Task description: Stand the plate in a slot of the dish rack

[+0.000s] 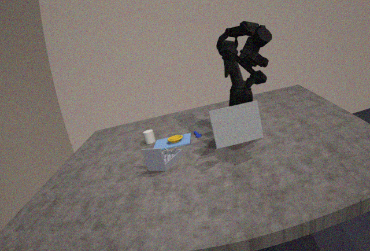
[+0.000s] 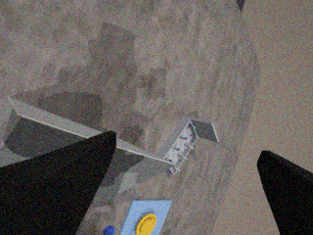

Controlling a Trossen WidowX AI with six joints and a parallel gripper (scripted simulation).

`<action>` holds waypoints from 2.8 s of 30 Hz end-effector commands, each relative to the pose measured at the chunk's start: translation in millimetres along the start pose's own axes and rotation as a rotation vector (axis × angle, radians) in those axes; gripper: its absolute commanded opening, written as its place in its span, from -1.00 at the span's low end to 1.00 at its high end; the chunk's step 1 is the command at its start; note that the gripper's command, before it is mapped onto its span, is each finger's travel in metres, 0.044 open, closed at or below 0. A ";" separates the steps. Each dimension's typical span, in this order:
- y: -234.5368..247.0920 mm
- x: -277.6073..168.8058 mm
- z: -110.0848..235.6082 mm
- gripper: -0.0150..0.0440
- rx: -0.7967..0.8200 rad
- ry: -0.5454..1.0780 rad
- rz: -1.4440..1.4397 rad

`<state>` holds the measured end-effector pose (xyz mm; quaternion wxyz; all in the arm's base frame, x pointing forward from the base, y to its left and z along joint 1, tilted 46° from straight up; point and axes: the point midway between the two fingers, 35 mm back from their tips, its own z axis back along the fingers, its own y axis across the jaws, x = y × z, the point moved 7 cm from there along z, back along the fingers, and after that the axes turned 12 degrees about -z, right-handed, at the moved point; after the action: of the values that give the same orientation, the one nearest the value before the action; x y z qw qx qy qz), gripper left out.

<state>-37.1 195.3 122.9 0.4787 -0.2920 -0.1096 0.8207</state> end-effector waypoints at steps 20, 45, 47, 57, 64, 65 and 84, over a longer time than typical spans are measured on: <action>-109.0 -44.7 -66.5 0.86 0.104 0.281 -0.741; -164.5 -174.5 -149.7 0.86 0.133 0.705 -1.493; -164.9 -187.8 -155.4 0.86 0.131 0.747 -1.548; -156.5 -258.1 -179.6 0.86 0.113 0.967 -1.811; -150.1 -285.5 -185.9 0.86 0.103 1.050 -1.897; -150.1 -285.5 -185.9 0.86 0.103 1.050 -1.897; -131.4 -296.0 -204.7 0.86 0.104 1.047 -1.898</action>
<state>287.6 -4.8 134.0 0.9180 -0.3785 -0.0402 -0.1112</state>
